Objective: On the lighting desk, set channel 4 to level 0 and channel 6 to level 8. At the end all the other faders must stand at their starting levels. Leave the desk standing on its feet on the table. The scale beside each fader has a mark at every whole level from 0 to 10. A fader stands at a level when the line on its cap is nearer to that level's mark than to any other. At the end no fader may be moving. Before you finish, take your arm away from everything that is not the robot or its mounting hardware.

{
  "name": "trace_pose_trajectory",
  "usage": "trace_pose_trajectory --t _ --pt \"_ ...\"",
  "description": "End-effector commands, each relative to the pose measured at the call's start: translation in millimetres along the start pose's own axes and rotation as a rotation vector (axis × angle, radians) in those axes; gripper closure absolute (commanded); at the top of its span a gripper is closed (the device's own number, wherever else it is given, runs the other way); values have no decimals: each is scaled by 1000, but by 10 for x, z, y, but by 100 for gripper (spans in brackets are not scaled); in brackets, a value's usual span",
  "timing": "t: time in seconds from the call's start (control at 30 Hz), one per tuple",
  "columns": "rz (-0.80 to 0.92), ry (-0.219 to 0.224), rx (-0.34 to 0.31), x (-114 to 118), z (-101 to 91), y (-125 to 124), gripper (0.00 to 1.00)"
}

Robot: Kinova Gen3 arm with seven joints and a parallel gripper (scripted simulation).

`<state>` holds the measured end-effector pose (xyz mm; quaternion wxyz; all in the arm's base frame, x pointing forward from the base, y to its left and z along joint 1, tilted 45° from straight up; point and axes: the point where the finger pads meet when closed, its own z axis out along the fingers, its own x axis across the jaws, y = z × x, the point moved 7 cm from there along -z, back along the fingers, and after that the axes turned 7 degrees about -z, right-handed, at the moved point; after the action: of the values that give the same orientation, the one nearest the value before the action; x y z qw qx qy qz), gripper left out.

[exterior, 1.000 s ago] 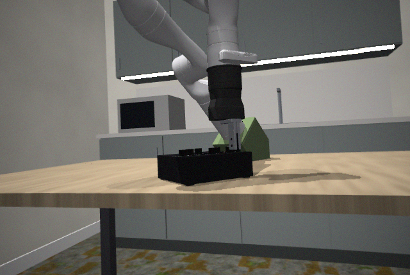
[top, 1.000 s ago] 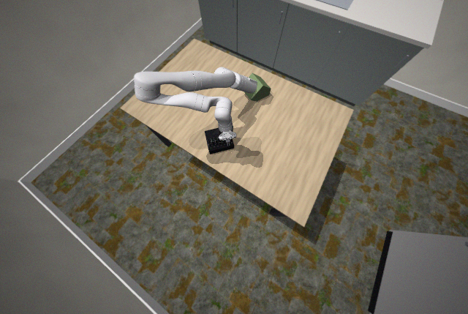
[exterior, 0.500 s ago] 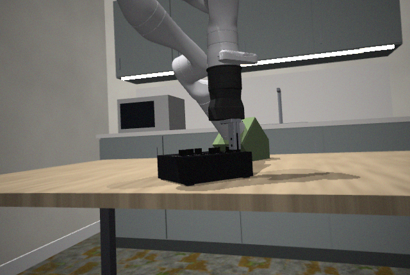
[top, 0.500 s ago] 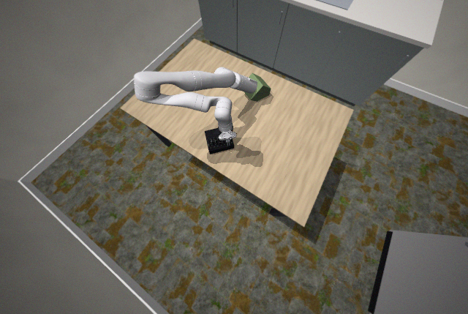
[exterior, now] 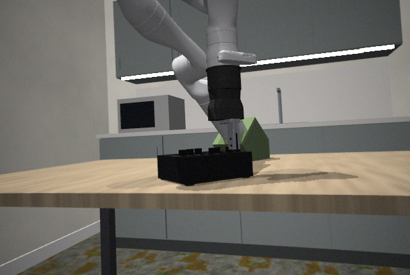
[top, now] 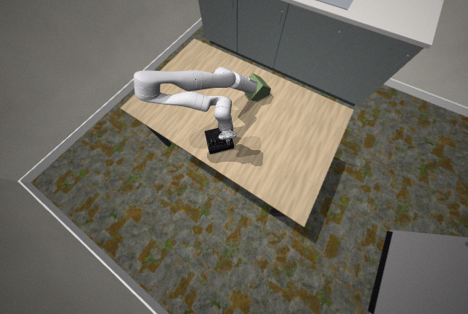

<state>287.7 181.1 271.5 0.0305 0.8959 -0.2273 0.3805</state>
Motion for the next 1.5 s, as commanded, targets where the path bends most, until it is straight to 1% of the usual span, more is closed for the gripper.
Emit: trace_pose_trajectory --t 0.0,1.47 --pt "1 2 1 6 -4 11 100" --pt "1 2 1 -21 -4 228 100"
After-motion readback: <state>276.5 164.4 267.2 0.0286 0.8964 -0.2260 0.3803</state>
